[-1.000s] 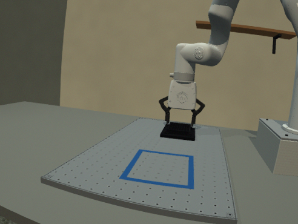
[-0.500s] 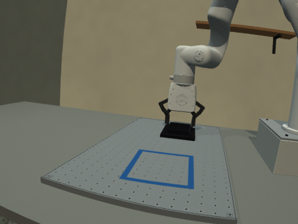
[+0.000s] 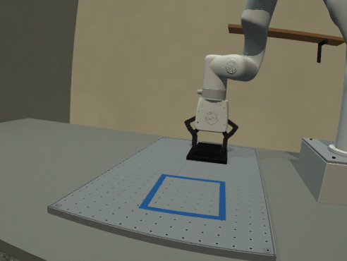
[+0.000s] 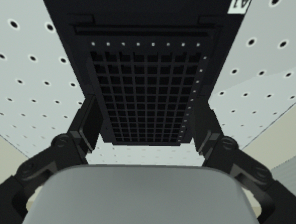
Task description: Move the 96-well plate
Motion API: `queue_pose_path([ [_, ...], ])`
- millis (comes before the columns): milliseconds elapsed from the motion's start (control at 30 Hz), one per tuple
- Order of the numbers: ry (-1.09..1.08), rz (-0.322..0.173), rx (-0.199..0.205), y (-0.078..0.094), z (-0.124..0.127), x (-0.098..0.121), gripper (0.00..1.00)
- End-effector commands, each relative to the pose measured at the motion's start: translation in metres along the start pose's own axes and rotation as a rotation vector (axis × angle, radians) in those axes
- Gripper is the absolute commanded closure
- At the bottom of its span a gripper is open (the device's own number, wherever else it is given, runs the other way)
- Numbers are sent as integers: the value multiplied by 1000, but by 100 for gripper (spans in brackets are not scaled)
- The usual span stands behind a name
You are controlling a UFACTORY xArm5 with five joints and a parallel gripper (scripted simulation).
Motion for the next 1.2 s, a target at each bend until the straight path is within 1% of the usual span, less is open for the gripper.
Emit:
queue_pose_path([
  [0, 0, 1, -3, -1, -1, 0, 0],
  [233, 0, 1, -3, -1, -1, 0, 0],
  [267, 0, 1, -3, -2, -1, 0, 100],
  [1167, 0, 1, -3, -2, -1, 0, 100],
])
Point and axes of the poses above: the point where the finger pads meet when closed, its own y axis out along the fingers, its own z axis across the jaws, x = y × z, the point moved 9 cm from there along -y, back along the fingers, and after that the axes turned 8 degrees about y, right-handed, at the moved point
